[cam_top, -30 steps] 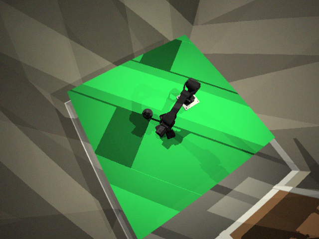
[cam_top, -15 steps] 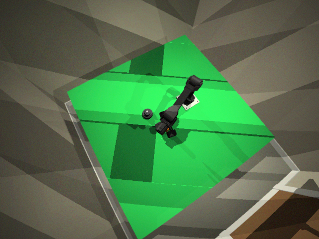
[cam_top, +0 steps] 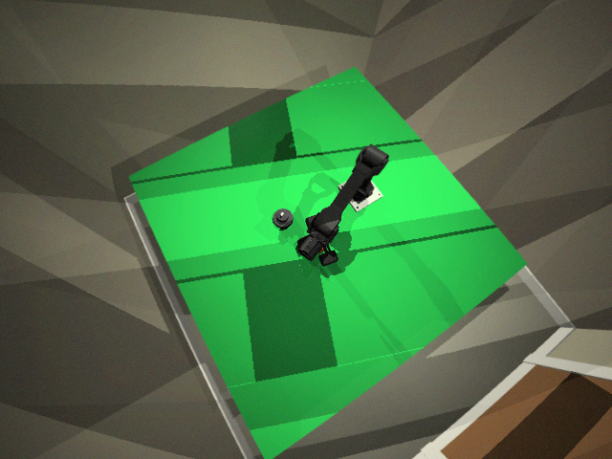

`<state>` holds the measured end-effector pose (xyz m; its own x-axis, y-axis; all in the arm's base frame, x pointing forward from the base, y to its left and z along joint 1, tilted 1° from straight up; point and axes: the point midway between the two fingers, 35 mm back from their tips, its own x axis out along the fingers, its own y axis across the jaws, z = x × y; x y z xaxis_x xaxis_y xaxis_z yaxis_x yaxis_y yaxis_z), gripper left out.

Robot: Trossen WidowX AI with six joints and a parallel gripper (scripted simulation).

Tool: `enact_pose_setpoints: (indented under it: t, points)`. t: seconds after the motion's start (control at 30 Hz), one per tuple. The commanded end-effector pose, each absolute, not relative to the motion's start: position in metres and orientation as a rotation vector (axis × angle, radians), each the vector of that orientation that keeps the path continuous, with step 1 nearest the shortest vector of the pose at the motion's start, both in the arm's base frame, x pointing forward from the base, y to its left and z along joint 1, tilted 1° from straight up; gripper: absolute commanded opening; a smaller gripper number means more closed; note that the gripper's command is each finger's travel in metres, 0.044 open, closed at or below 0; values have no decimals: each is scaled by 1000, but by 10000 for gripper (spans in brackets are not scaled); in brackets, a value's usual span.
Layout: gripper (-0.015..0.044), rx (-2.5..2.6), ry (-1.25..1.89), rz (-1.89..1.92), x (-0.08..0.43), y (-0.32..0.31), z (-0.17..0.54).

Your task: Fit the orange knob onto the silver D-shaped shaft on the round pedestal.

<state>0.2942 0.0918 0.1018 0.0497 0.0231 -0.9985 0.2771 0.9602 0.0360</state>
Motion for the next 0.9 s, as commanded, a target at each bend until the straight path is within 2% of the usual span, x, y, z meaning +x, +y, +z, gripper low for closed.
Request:
enact_pose_setpoints:
  t: [0.0,0.87]
  points:
    - [440,241,1523,-206,293,91,91]
    - [440,241,1523,-206,294,92,49]
